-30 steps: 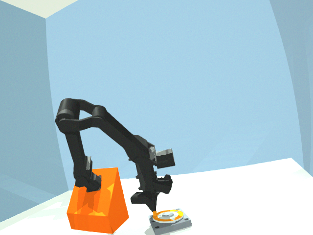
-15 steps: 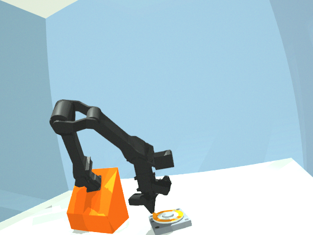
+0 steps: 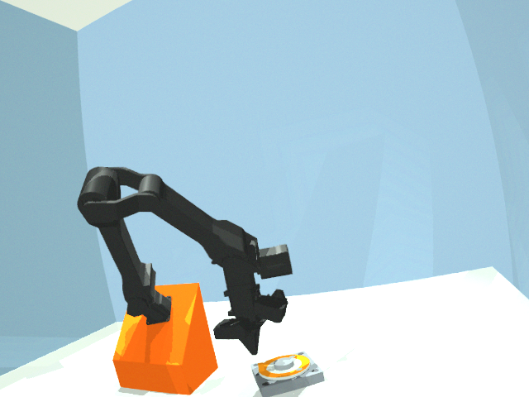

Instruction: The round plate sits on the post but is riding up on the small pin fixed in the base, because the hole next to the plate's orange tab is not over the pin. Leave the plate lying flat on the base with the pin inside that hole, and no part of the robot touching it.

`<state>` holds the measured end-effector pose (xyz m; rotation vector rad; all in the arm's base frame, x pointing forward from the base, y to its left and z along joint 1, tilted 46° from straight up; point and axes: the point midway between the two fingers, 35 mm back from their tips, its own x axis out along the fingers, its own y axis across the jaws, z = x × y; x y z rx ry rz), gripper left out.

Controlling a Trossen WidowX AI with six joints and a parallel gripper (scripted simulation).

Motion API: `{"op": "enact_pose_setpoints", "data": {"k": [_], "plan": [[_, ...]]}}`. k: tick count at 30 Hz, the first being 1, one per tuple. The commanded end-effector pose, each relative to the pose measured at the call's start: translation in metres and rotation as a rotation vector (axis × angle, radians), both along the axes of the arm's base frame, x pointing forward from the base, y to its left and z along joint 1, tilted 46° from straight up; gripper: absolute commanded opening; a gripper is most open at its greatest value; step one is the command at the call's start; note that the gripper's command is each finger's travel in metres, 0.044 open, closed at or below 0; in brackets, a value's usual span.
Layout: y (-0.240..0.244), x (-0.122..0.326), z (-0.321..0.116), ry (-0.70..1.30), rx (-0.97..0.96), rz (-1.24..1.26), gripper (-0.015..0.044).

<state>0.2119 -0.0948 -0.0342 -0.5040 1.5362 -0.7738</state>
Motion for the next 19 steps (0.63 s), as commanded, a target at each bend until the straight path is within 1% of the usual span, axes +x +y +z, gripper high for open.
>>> {"op": "enact_pose_setpoints", "data": {"k": [1,5,6,19], "plan": [[0.0129,0.0034,0.0118,-0.011,0.005,0.000,0.0000],[0.0208,0.0036,0.0201,-0.011,0.003,0.000,0.0000],[0.0151,0.0028,0.0146,-0.006,0.000,0.005,0.0000],[0.0151,0.0028,0.0146,-0.006,0.000,0.005,0.0000]]}}
